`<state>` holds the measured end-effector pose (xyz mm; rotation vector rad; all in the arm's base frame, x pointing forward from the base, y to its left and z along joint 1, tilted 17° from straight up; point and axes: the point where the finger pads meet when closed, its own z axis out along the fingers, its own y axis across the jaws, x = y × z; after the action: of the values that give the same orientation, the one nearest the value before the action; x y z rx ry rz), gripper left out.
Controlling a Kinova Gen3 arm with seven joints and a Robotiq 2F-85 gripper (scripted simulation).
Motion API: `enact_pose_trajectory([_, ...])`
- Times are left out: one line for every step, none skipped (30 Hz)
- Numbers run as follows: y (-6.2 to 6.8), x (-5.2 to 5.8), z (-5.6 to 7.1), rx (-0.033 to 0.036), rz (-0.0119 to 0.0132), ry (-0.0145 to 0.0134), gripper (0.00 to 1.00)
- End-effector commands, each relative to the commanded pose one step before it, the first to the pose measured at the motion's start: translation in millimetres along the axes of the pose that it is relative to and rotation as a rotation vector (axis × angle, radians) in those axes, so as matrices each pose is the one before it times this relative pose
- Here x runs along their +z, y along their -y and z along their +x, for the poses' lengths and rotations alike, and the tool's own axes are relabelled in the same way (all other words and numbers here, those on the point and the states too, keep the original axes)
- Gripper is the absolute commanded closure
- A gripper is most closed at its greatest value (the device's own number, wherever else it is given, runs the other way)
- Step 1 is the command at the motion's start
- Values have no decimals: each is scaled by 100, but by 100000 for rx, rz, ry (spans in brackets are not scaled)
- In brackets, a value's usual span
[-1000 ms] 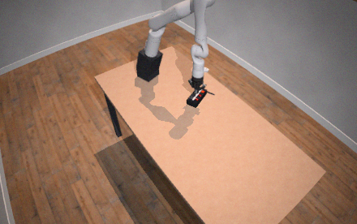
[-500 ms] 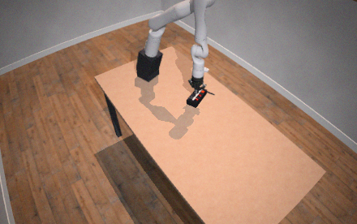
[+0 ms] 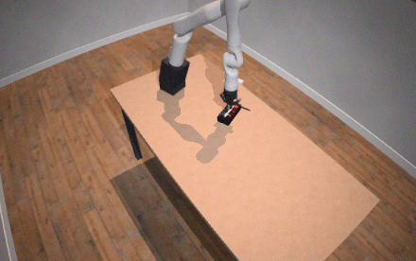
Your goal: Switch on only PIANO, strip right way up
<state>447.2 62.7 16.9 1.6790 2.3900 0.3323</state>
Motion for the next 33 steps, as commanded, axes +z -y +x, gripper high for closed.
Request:
enact_pose_trajectory([89, 180, -262, 676, -59, 81, 100])
enact_pose_trajectory([3, 101, 1, -2, 2, 1, 100])
enact_pose_trajectory([2, 104, 2, 1, -1, -1, 100])
enact_pose_trajectory([1, 107, 3, 4, -4, -3, 100])
enact_pose_trajectory([3, 116, 2, -2, 3, 2, 100])
enact_pose_trajectory([3, 121, 2, -3, 3, 2, 100])
enact_pose_trajectory([2, 122, 2, 1, -1, -1, 100])
enact_pose_trajectory([1, 122, 3, 5, -6, -4, 100])
enact_pose_trajectory([0, 0, 0, 0, 0, 0, 100])
enact_pose_trajectory([0, 0, 0, 0, 0, 0, 100])
enact_pose_trajectory([5, 135, 1, -5, 7, 4, 100])
enact_pose_trajectory([3, 135, 2, -1, 2, 1, 100])
enact_pose_trajectory([1, 134, 3, 3, -5, -3, 100])
enact_pose_trajectory([3, 141, 2, -1, 1, 1, 100])
enact_pose_trajectory([4, 146, 2, -3, 4, 2, 100])
enact_pose_trajectory([2, 143, 3, 2, -4, -2, 100])
enact_pose_trajectory([3, 147, 3, 1, -1, -1, 100])
enact_pose_trajectory([4, 153, 2, -3, 4, 2, 100])
enact_pose_trajectory([2, 148, 3, 2, -3, -2, 100])
enact_pose_trajectory([2, 149, 3, 1, -2, -1, 100])
enact_pose_trajectory([4, 154, 2, -3, 4, 2, 100])
enact_pose_trajectory([2, 146, 3, 2, -3, -1, 100])
enact_pose_trajectory([2, 144, 3, 2, -3, -1, 100])
enact_pose_trajectory([4, 147, 2, -3, 4, 2, 100])
enact_pose_trajectory([2, 137, 3, 1, -1, -1, 100])
enact_pose_trajectory([0, 0, 0, 0, 0, 0, 100])
enact_pose_trajectory([0, 0, 0, 0, 0, 0, 100])
enact_pose_trajectory([1, 128, 3, 4, -6, -3, 100])
enact_pose_trajectory([4, 132, 1, -4, 5, 3, 100])
enact_pose_trajectory([3, 120, 2, -1, 1, 1, 100])
enact_pose_trajectory([2, 109, 2, 2, -2, -1, 100])
enact_pose_trajectory([1, 97, 2, 3, -4, -2, 100])
enact_pose_trajectory([3, 93, 1, -3, 4, 2, 100])
